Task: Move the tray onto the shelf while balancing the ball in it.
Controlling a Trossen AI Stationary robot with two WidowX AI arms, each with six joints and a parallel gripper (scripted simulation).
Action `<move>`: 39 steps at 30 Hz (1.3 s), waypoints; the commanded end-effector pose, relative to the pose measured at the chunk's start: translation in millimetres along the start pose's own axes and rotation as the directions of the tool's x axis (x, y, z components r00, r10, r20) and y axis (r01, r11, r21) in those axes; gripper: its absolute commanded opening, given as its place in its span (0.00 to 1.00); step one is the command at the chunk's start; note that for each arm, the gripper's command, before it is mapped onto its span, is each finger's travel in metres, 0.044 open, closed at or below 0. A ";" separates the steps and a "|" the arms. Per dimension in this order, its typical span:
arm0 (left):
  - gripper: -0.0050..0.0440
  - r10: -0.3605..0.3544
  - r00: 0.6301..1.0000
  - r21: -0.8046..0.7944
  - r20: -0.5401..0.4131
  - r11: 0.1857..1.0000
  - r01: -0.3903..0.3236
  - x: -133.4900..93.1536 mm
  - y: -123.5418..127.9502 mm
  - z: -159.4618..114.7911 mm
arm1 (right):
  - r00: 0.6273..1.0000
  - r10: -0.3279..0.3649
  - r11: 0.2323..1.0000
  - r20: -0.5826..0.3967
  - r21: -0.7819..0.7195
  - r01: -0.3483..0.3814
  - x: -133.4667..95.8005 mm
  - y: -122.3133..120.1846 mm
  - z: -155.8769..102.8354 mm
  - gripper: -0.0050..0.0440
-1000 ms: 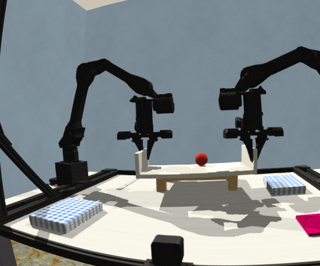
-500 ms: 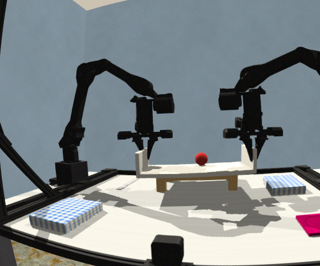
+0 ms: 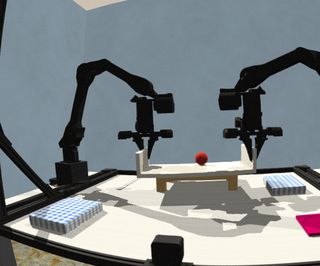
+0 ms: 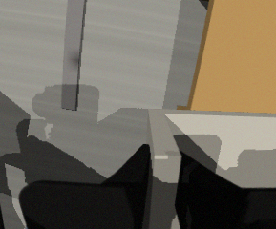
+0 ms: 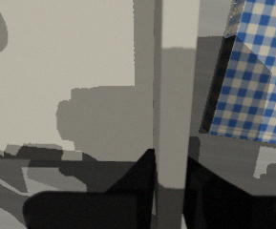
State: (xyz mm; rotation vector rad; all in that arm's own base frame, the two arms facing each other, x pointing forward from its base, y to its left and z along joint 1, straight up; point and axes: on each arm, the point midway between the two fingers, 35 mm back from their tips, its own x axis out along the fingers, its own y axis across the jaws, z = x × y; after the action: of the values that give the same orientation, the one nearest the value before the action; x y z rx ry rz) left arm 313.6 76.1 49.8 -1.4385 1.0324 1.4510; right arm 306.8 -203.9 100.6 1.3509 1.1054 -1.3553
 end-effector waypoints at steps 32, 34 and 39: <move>0.14 -0.001 1.000 -0.002 -0.002 1.000 0.001 -0.6 -0.5 12.3 | 1.000 -0.001 1.000 0.002 -0.002 0.001 -1.6 -0.7 12.7 0.14; 0.14 0.001 1.000 -0.002 -0.031 1.000 -0.001 1.1 -0.6 14.5 | 1.000 0.000 1.000 -0.027 -0.002 -0.001 -3.1 -0.9 14.9 0.14; 0.14 -0.003 1.000 -0.002 0.014 1.000 0.003 -1.2 -0.8 16.1 | 1.000 -0.003 1.000 0.018 -0.002 0.003 -0.9 -1.0 16.5 0.14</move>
State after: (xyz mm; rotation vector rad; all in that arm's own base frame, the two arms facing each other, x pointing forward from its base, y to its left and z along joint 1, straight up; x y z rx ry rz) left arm 310.0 89.4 49.5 -1.4472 1.0373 1.4452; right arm 303.1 -217.4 101.2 1.3573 1.1111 -1.3501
